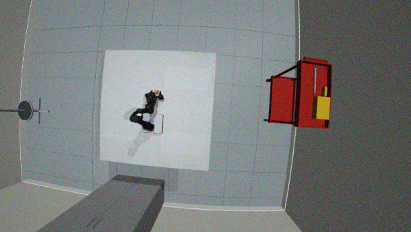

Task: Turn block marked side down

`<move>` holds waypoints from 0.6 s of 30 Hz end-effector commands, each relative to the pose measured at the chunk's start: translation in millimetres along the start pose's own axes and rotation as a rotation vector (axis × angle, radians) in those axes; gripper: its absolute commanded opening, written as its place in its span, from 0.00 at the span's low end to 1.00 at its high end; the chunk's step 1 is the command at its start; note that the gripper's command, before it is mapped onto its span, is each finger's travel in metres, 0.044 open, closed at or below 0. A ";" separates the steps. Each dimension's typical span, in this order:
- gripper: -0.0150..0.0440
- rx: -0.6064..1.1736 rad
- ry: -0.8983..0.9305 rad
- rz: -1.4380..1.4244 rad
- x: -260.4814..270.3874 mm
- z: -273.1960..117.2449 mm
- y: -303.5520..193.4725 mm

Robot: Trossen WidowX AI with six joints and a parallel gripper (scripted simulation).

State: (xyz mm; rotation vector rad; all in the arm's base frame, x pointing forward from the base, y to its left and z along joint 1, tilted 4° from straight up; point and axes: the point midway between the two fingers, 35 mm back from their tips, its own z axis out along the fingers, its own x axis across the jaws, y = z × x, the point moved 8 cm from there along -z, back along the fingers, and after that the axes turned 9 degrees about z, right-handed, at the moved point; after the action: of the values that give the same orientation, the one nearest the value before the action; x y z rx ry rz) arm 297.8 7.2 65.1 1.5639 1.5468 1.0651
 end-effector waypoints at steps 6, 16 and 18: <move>1.00 0.230 -0.036 0.014 5.7 2.6 44.1; 1.00 0.495 -0.079 -0.004 14.9 -43.1 92.3; 1.00 0.495 -0.079 -0.004 14.9 -43.1 92.3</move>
State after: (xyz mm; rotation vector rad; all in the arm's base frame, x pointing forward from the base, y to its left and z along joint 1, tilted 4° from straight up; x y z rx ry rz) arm 312.4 11.6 108.5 1.8014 1.7631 0.7941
